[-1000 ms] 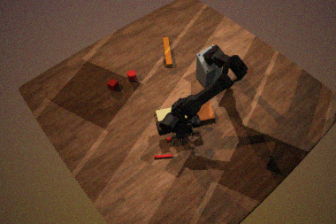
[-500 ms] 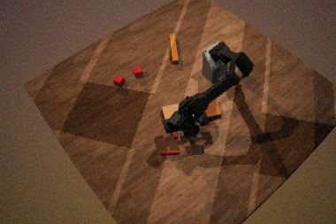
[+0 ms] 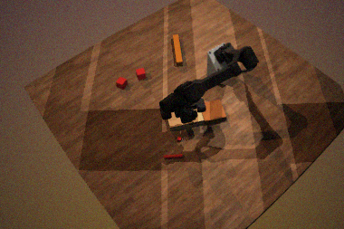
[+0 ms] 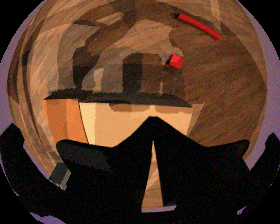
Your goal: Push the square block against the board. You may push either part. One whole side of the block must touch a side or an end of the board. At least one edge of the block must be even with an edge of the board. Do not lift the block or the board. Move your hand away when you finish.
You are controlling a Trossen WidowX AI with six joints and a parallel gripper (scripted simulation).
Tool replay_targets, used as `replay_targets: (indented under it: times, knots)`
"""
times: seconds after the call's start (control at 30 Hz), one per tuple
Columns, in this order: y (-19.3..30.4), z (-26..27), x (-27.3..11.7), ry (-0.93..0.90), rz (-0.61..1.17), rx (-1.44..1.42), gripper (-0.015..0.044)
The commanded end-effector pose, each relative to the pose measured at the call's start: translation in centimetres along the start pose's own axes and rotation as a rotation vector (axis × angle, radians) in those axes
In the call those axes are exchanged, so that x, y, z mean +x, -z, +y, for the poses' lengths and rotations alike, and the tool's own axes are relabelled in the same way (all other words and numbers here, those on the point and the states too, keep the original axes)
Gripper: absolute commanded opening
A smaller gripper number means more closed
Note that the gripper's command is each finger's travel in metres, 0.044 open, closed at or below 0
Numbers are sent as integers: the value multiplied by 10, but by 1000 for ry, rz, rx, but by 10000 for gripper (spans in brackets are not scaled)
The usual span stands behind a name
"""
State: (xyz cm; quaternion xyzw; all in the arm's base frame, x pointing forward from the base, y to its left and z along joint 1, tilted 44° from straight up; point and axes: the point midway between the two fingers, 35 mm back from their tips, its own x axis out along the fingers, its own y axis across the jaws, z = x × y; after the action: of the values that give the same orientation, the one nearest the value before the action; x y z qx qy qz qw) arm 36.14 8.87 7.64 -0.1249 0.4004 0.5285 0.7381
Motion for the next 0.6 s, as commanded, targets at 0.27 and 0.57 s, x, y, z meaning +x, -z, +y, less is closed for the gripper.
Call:
replay_targets:
  times: [0.27,0.57]
  knots:
    - [129,20,3,-25,0,14,0]
    - [129,22,58,-26,-4,15,0]
